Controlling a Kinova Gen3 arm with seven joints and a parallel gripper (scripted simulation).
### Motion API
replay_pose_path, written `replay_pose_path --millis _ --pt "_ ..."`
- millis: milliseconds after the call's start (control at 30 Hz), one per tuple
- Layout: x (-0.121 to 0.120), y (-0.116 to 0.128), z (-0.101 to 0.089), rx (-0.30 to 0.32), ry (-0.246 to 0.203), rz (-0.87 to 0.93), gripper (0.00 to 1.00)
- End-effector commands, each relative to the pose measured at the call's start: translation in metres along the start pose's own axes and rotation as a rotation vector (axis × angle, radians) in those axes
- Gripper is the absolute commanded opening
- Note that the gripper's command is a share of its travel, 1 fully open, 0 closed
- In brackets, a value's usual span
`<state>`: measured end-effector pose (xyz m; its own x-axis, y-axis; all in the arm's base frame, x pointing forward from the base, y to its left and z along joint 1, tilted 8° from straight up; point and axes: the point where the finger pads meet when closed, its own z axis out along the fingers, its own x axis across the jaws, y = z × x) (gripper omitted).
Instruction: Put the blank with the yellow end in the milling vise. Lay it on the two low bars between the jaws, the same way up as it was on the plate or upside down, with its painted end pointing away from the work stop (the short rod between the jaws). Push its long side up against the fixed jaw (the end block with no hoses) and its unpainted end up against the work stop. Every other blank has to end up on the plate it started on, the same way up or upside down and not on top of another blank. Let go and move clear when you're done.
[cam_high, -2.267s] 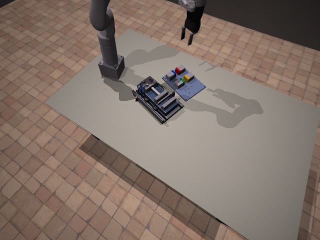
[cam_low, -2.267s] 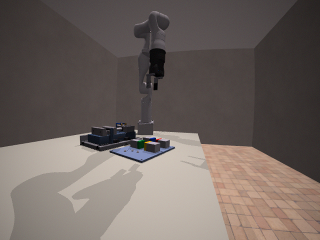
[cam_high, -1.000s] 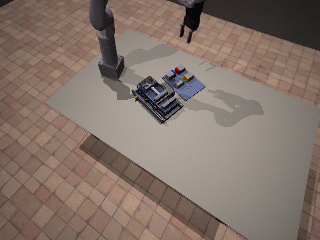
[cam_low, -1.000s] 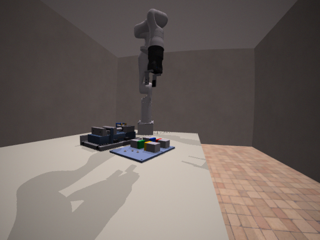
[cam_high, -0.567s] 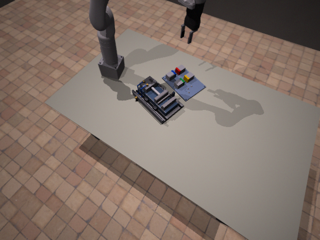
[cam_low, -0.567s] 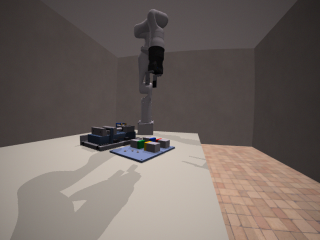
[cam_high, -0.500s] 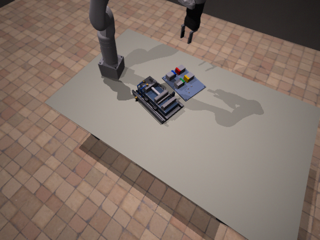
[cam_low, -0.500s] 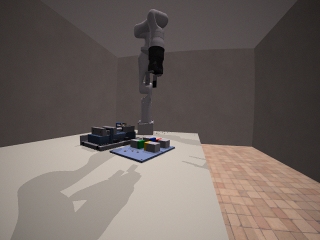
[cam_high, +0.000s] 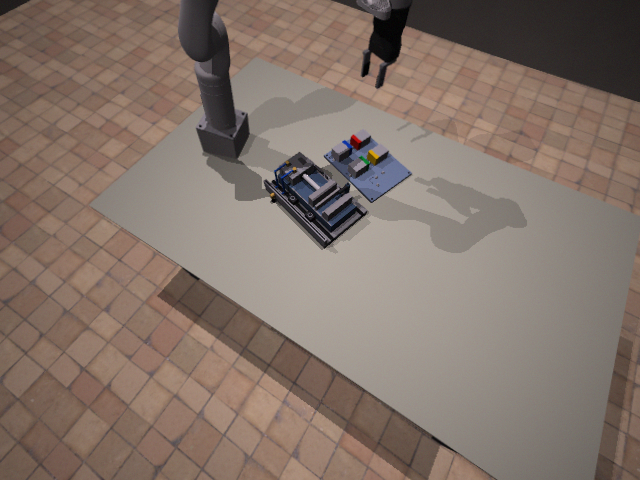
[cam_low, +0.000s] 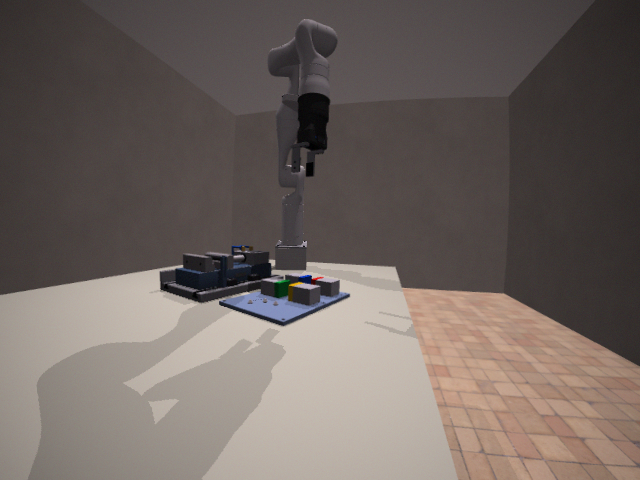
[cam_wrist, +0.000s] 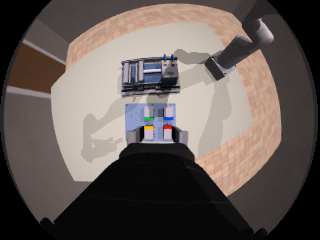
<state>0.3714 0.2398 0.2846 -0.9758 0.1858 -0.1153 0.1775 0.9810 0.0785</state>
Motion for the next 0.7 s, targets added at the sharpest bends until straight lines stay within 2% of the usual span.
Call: replay_pose_path --millis 0,400,667 --pt "-0.0006 0.0007 0.0006 -0.001 -0.003 0.002 1.0" --pt "-0.0013 0.0017 0.0036 -0.001 -0.006 0.007 1.0" --pt "-0.0005 0.0013 0.0026 -0.005 -0.004 -0.123 1.0"
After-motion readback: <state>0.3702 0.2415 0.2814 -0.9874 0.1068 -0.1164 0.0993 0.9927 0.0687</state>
